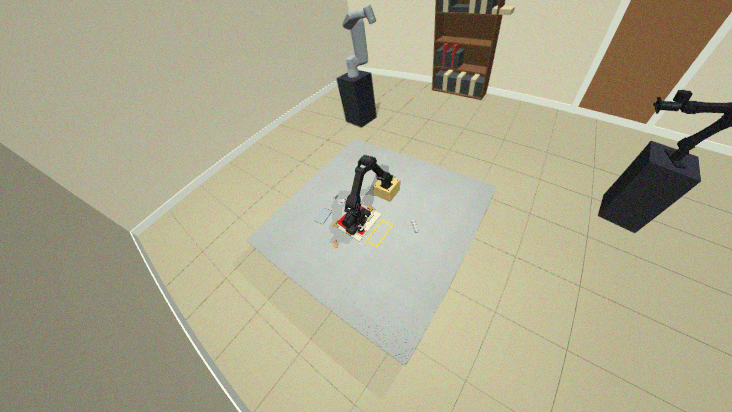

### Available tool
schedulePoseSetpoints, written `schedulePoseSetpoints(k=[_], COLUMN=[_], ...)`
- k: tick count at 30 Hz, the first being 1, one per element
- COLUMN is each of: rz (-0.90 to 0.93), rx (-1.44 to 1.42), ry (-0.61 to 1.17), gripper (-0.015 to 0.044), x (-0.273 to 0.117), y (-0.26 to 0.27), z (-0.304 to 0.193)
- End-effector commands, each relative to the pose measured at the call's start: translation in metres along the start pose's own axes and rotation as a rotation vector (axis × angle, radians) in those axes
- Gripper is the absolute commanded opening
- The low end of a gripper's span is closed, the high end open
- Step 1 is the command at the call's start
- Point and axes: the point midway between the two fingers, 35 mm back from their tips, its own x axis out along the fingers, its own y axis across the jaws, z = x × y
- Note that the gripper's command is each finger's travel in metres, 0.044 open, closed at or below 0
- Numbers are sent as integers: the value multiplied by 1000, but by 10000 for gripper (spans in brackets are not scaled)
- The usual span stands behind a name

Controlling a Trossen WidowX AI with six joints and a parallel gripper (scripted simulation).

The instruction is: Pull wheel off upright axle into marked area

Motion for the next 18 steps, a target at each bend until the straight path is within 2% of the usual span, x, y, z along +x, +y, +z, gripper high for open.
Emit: schedulePoseSetpoints(k=[1, 18], rz=[-2, 0], rx=[-1, -1], ry=[0, 1], gripper=[0, 0], x=[-2, -8], y=[0, 0], z=[0, 0])
